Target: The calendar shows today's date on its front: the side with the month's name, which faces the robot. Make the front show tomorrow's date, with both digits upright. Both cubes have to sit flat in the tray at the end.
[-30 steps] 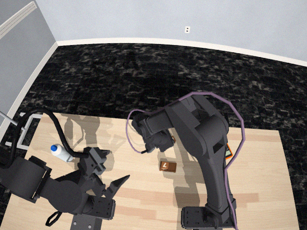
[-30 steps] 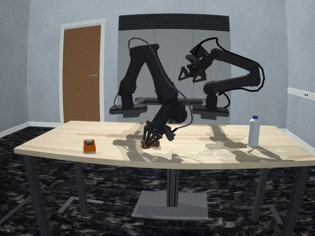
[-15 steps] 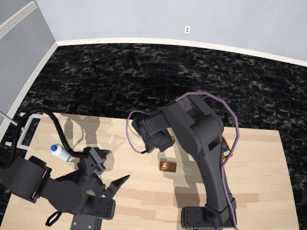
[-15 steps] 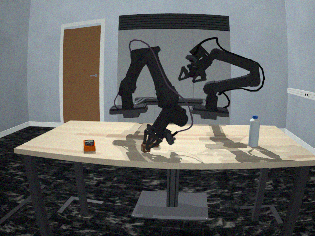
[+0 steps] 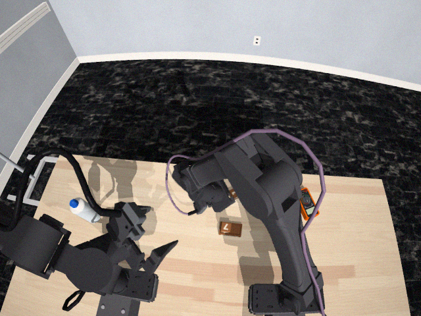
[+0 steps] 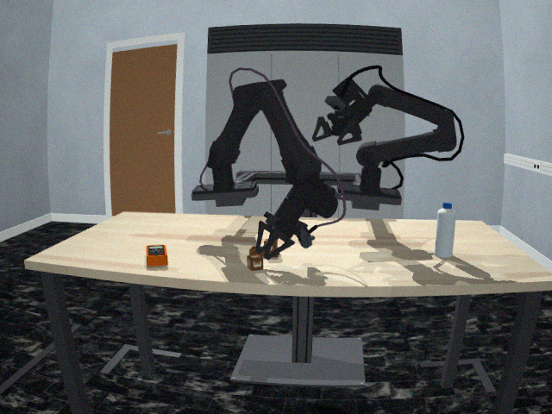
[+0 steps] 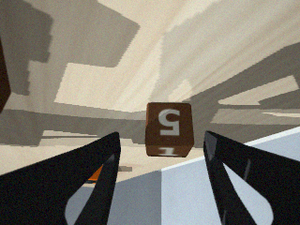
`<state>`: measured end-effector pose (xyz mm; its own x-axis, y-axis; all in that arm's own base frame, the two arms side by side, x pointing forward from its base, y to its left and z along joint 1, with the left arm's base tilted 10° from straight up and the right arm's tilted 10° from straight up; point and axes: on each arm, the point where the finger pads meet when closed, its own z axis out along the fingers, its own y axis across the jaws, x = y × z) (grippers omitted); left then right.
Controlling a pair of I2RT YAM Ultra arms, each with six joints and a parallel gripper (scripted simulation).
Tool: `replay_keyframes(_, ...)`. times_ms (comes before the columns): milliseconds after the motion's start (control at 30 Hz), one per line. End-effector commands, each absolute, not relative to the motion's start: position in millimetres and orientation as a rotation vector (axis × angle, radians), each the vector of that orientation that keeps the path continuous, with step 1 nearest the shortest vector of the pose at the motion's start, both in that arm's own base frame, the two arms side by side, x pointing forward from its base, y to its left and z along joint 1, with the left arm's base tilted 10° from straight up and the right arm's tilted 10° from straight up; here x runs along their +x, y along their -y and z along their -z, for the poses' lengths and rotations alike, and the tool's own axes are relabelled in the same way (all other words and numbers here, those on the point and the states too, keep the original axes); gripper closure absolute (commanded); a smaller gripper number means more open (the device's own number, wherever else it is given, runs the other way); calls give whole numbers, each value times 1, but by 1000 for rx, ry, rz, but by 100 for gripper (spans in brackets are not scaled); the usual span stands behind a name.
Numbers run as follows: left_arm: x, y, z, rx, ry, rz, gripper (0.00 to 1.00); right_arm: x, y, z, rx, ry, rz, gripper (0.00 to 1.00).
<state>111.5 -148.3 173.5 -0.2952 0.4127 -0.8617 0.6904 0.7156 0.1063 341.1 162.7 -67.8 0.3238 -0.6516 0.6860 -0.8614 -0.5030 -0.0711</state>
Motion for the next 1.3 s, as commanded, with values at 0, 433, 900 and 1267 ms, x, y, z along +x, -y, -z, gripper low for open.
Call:
replay_keyframes(0, 113, 148, -179, 822, -1920, 368, 0, 342, -188, 22, 2301, 1432, -1007, 44)
replay_keyframes(433, 110, 166, -189, 877, -1926, 414, 0, 339, -200, 22, 2139, 2024, -867, 44)
replay_keyframes(900, 126, 167, -192, 835, -1954, 369, 0, 354, -187, 32, 1483, 2890, -468, 44)
replay_keyframes(1267, 128, 163, -191, 818, -1965, 349, 0, 364, -174, 30, 933, 3213, -169, 44)
